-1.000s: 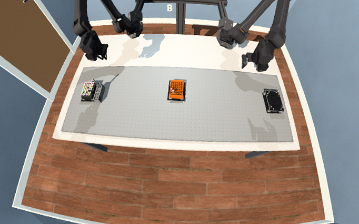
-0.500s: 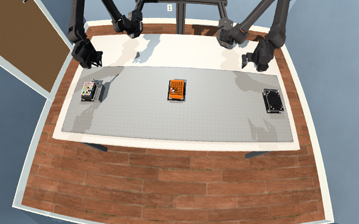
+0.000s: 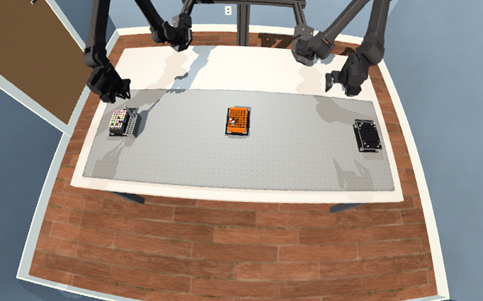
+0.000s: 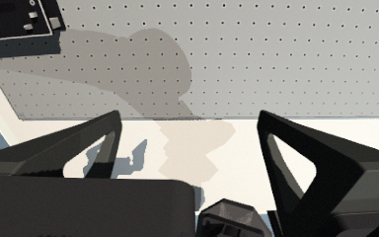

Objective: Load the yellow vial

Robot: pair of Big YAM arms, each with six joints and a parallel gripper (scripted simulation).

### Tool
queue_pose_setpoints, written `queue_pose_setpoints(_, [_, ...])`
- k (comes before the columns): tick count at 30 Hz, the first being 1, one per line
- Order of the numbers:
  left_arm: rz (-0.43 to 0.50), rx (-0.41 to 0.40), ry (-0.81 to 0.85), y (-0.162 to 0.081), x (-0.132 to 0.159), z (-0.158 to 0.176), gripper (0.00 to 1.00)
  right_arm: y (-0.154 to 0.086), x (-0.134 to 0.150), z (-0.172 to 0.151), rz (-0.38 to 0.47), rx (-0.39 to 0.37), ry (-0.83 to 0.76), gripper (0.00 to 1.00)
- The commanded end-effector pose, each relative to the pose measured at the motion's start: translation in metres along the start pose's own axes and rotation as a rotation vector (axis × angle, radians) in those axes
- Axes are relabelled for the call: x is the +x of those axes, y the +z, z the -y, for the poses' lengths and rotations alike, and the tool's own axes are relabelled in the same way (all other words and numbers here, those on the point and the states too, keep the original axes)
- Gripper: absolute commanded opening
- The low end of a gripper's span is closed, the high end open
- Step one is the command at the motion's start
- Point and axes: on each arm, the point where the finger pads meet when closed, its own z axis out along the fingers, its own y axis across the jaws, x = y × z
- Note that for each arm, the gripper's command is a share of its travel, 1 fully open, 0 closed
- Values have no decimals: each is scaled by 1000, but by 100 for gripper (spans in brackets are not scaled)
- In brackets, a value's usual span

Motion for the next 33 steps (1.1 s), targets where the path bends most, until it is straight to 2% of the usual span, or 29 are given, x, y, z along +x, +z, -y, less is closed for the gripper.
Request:
queue_pose_setpoints(1, [24,3,-21,-9,-10,-1,100,-13,-31,22,61,20,6,24])
queue_pose_setpoints(9, [24,3,-21,-9,-10,-1,100,-8,-48,38,66,24,6,24])
queue_pose_setpoints(10, [24,3,-21,-9,-10,-1,100,-21,-48,42,91,31,13,24])
queue_pose_setpoints(15, [24,3,-21,-9,-10,-1,100,-22,-47,39,88,26,6,24])
queue_pose_setpoints(16, [24,3,-21,-9,-10,-1,100,-5,-37,30,46,13,1,24])
queue_pose_setpoints(33, [24,3,-21,-9,-10,-1,100,-5,-37,30,46,13,0,24])
